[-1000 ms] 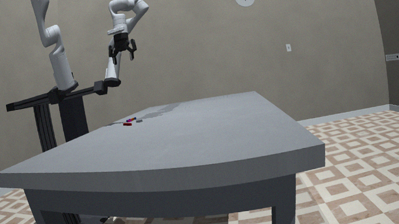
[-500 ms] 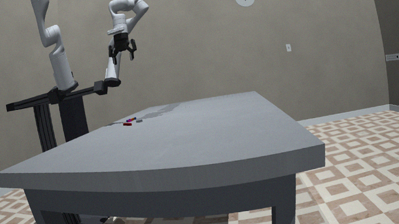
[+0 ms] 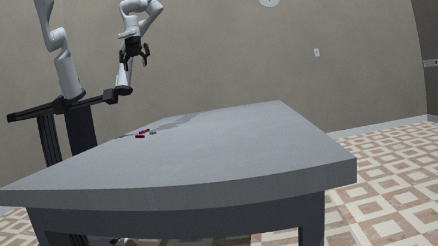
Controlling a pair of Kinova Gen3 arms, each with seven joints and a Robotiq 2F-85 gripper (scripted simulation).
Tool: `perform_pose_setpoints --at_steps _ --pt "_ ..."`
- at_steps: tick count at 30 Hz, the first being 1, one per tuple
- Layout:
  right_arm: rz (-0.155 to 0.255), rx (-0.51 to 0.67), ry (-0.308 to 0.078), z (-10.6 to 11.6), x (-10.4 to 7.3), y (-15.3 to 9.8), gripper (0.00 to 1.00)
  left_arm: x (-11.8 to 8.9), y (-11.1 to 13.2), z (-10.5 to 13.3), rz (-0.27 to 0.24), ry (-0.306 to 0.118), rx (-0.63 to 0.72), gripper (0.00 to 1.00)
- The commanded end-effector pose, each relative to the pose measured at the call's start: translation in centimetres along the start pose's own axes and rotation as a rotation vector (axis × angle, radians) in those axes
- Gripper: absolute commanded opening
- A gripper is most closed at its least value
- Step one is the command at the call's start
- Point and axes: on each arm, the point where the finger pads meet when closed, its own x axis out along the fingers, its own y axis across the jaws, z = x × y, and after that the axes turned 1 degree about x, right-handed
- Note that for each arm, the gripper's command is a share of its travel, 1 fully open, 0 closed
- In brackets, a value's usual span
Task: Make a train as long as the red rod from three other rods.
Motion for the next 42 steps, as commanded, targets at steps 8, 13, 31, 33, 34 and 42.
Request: perform_pose_setpoints --at_steps 8,13,31,33,34,42 --pt "0.001 0.0 -0.001 0.0 -0.1 0.0 1.0 0.5 0.0 0.0 -0.006 0.003 -0.05 1.0" --pt "0.001 0.0 -0.001 0.0 -0.1 0.0 1.0 1.3 0.0 0.1 -0.011 0.005 -0.107 1.0" --pt "0.001 0.0 -0.001 0.0 -0.1 0.0 1.0 5.6 0.3 1.2 -0.031 0.019 -0.44 1.0" --pt "0.001 0.0 -0.001 0.0 -0.1 0.0 1.0 6.0 0.3 1.3 -0.032 0.02 -0.468 1.0" --pt "0.001 0.0 -0.001 0.0 -0.1 0.0 1.0 6.0 0.3 1.3 -0.032 0.02 -0.468 1.0" --pt "0.001 0.0 -0.001 0.0 -0.1 0.0 1.0 9.0 0.6 2.6 -0.035 0.028 -0.709 1.0"
